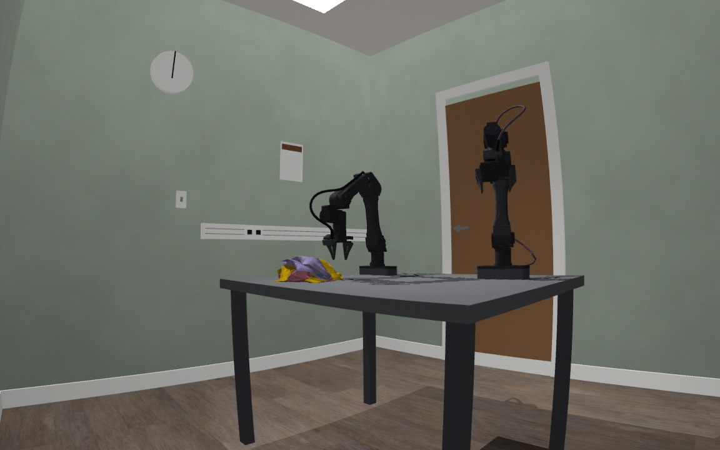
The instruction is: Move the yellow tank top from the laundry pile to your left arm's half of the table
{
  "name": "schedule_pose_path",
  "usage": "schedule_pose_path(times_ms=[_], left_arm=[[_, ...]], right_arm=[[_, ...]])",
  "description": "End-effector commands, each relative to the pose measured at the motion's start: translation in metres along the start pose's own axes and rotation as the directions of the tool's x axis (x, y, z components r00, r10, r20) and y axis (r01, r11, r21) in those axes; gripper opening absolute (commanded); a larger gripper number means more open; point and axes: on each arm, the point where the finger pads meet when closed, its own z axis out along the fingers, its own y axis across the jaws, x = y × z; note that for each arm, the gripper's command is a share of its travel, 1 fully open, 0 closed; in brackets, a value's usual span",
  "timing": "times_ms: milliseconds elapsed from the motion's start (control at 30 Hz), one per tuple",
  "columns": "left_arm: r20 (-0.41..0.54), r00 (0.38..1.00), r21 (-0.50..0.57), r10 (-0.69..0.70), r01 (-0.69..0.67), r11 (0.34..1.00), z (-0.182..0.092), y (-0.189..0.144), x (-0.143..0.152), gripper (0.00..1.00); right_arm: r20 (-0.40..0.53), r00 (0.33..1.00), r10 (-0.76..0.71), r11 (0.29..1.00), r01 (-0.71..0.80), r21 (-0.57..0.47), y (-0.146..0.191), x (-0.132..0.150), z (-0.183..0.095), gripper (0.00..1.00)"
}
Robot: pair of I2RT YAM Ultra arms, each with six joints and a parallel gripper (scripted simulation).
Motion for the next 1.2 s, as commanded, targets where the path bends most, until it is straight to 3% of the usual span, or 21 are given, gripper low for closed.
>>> schedule_pose_path(times_ms=[0,333,400,533,700,833,867,1000,1167], left_arm=[[0.079,0.997,-0.002,0.011,-0.011,1.000,-0.020,-0.001,-0.017,0.92],[0.079,0.997,-0.002,0.011,-0.011,1.000,-0.020,-0.001,-0.017,0.92],[0.079,0.997,-0.002,0.011,-0.011,1.000,-0.020,-0.001,-0.017,0.92],[0.079,0.997,-0.002,0.011,-0.011,1.000,-0.020,-0.001,-0.017,0.92],[0.079,0.997,-0.002,0.011,-0.011,1.000,-0.020,-0.001,-0.017,0.92],[0.079,0.997,-0.002,0.011,-0.011,1.000,-0.020,-0.001,-0.017,0.92],[0.079,0.997,-0.002,0.011,-0.011,1.000,-0.020,-0.001,-0.017,0.92],[0.079,0.997,-0.002,0.011,-0.011,1.000,-0.020,-0.001,-0.017,0.92],[0.079,0.997,-0.002,0.011,-0.011,1.000,-0.020,-0.001,-0.017,0.92]], right_arm=[[0.018,1.000,0.023,1.000,-0.023,-0.003,-0.003,-0.003,-0.001,0.60],[0.016,1.000,0.020,1.000,-0.020,-0.006,-0.002,0.001,-0.004,0.60],[-0.028,0.999,0.020,1.000,-0.021,-0.014,-0.001,0.005,0.016,0.60],[0.007,1.000,0.013,1.000,-0.013,-0.008,0.000,-0.001,0.012,0.60],[-0.022,1.000,0.015,1.000,-0.016,-0.013,0.000,0.005,0.030,0.60],[0.014,1.000,0.014,1.000,-0.013,-0.006,-0.001,-0.003,0.023,0.60],[-0.031,0.999,0.017,1.000,-0.017,-0.015,0.000,0.007,0.036,0.60],[0.003,1.000,0.018,1.000,-0.018,-0.009,-0.002,0.001,0.033,0.60],[-0.023,1.000,0.012,1.000,-0.012,-0.014,0.001,0.005,0.050,0.60]])
